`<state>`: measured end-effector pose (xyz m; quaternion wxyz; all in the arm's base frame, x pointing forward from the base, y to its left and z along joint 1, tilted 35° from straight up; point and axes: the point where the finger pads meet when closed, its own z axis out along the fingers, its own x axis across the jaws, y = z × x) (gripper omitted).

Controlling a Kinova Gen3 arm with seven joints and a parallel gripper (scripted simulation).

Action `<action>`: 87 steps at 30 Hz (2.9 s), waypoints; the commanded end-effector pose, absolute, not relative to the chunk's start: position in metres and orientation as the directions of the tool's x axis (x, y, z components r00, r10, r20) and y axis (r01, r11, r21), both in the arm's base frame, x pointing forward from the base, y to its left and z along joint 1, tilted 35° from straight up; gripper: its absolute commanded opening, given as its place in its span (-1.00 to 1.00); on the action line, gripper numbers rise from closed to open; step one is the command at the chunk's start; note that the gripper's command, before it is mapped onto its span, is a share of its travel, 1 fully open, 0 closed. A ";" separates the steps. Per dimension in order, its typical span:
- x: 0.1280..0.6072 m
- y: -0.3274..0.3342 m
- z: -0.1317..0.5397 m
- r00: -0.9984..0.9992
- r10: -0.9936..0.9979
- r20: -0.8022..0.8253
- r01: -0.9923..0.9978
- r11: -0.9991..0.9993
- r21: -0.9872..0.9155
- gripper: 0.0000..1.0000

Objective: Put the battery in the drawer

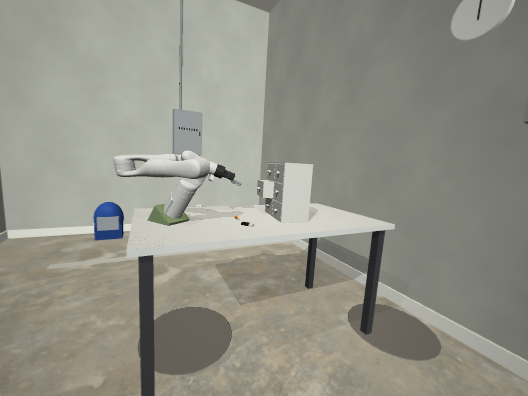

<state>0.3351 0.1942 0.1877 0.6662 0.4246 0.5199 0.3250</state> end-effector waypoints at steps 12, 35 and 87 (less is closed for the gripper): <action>0.363 0.187 0.192 0.251 0.874 -0.415 0.011 0.427 0.904 -1.00; 0.399 0.180 0.197 0.251 0.874 -0.415 0.011 0.427 0.904 -1.00; 0.399 0.180 0.198 0.251 0.874 -0.415 0.011 0.427 0.904 -1.00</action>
